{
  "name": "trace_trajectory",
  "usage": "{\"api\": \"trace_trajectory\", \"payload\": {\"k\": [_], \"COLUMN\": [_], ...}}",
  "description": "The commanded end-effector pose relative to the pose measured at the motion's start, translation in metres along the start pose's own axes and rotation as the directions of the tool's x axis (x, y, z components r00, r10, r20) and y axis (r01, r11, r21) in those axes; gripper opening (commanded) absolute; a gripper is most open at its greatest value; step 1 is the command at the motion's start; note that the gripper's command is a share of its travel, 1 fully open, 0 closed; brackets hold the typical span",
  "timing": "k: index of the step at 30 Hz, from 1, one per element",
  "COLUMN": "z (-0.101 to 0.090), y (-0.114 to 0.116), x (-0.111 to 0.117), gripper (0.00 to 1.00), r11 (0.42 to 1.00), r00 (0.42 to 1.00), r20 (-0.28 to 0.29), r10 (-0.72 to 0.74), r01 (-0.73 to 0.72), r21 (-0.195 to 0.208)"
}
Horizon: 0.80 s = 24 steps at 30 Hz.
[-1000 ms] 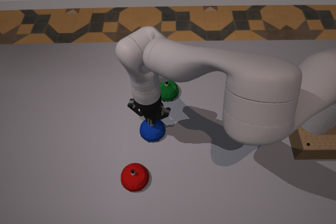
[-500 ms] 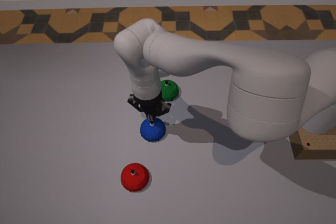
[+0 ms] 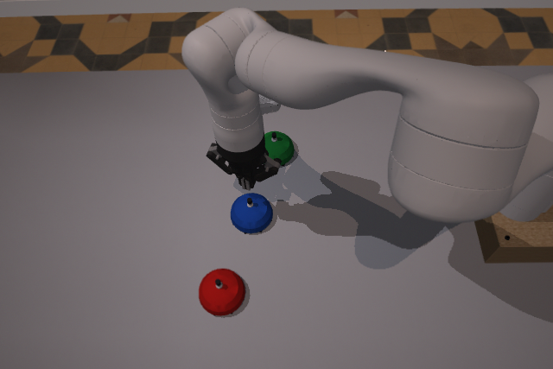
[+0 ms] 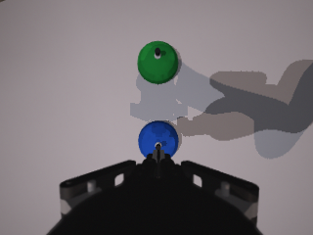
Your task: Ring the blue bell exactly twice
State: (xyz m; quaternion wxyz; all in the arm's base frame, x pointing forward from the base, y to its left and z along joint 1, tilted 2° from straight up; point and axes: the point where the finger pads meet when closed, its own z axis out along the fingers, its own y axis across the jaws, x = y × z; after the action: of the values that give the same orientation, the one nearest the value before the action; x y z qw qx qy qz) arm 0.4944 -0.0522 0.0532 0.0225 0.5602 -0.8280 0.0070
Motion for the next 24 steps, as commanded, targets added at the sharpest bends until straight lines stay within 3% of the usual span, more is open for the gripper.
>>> {"api": "trace_trajectory", "payload": {"k": [1,24], "z": [-0.0079,-0.0144], "y": [-0.0018,-0.0017], "x": [-0.0024,-0.0024], "gripper": [0.00,0.00], "r11": [1.000,1.000], "r00": [1.000,1.000], "r20": [0.006,0.006], "r10": [-0.003,-0.003], "r01": [0.003,0.003], "r21": [0.007,0.007]}}
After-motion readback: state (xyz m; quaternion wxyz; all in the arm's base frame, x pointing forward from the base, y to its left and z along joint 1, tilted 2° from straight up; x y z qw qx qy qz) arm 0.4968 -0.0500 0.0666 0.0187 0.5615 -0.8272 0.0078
